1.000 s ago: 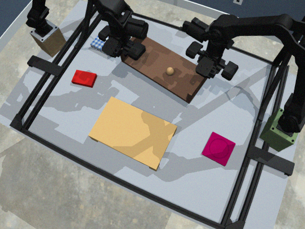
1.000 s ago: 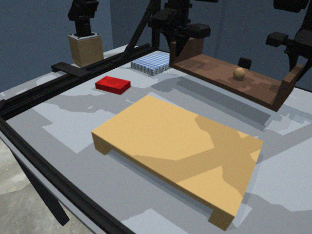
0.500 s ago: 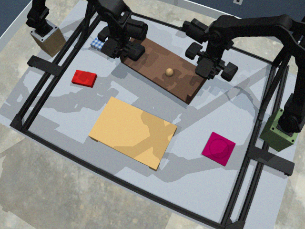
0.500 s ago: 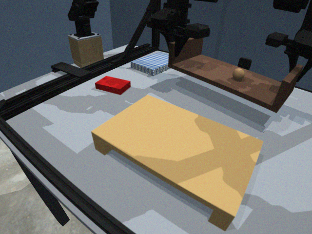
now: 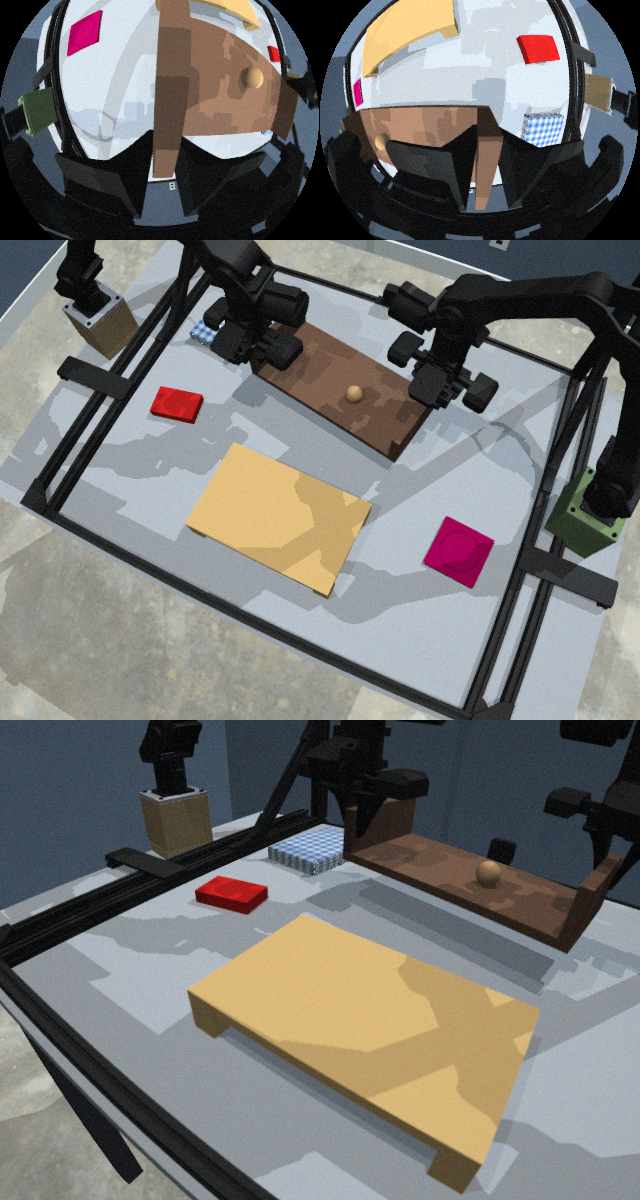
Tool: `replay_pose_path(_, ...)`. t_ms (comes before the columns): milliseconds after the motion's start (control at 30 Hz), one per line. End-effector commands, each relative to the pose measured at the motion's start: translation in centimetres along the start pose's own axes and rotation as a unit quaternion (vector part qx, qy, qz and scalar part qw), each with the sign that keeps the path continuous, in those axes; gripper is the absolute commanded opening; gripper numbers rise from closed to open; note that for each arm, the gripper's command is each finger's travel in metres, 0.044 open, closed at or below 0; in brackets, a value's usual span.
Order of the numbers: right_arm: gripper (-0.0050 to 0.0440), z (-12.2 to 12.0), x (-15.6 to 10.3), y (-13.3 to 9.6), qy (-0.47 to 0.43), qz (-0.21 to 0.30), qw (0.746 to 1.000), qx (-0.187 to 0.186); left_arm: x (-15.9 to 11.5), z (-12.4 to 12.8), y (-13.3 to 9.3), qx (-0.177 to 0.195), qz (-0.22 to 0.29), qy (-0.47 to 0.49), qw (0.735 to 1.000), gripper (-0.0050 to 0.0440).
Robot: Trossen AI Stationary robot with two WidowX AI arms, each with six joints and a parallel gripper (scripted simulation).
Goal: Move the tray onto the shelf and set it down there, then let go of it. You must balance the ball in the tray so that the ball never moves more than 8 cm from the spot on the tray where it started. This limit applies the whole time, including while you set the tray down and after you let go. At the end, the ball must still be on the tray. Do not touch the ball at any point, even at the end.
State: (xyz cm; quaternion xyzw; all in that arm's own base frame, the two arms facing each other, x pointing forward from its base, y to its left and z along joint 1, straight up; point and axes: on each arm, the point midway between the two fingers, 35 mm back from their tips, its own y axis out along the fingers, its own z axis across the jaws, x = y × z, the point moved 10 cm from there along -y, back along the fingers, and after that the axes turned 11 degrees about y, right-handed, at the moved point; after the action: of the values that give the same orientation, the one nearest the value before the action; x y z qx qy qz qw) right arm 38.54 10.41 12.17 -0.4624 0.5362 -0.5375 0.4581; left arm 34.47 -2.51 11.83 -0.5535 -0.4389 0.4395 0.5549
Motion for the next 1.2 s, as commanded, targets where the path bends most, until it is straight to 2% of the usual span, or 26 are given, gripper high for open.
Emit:
replay_pose_path(0,0.002,0.1,0.3,-0.2,0.001,0.011,1.0,-0.003,0.3,0.2,-0.2,-0.005,0.008,0.001,1.0,0.002)
replay_pose_path(200,0.002,0.0,0.1,-0.4,0.001,-0.01,1.0,0.005,0.1,0.1,-0.1,0.002,-0.013,0.001,1.0,0.002)
replay_pose_path(600,0.002,0.4,1.0,-0.2,0.001,0.014,1.0,-0.004,1.0,0.5,-0.3,-0.007,0.012,0.001,1.0,0.002)
replay_pose_path(767,0.002,0.2,0.6,-0.4,0.001,-0.01,1.0,0.005,0.7,0.3,-0.1,0.003,-0.013,0.001,1.0,0.002)
replay_pose_path(1167,0.002,0.6,1.6,-0.2,0.001,0.014,1.0,-0.004,1.6,0.7,-0.3,-0.007,0.011,0.001,1.0,0.002)
